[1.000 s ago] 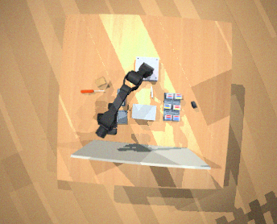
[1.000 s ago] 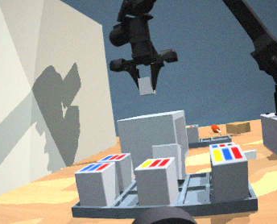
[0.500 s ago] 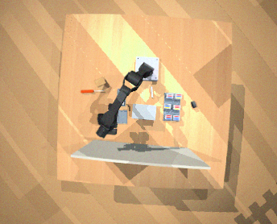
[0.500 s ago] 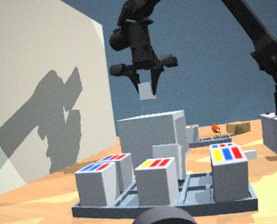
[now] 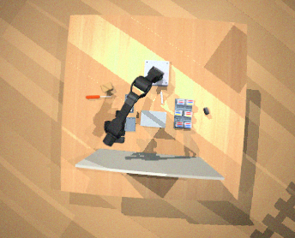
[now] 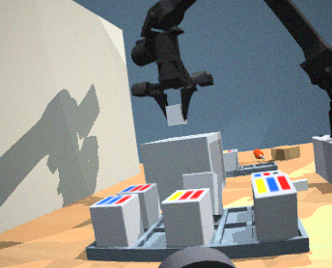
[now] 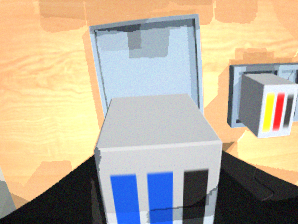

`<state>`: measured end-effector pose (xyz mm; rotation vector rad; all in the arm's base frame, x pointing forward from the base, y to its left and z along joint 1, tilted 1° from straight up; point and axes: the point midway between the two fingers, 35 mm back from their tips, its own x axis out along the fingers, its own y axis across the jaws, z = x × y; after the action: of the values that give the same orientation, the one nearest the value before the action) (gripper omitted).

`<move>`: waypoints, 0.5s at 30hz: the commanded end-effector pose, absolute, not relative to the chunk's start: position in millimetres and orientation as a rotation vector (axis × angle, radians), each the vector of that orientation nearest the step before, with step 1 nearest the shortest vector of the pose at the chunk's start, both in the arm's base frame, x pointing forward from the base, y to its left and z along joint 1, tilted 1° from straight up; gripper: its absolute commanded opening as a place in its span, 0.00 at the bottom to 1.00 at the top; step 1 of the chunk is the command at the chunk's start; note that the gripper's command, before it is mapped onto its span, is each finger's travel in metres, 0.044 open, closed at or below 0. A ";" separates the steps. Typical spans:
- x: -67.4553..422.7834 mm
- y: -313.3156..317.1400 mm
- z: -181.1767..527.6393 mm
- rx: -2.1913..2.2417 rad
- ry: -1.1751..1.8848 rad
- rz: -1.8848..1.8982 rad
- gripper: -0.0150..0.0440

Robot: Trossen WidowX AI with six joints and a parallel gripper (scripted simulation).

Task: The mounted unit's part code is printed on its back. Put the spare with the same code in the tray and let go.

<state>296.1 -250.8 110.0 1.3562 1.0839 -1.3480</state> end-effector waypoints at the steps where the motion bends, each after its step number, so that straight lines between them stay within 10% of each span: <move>1: 295.9 -250.2 105.9 1.361 1.084 -1.352 0.25; 15: 297.0 -251.2 93.2 1.361 1.084 -1.352 0.25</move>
<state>297.5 -251.9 96.3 1.3562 1.0839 -1.3480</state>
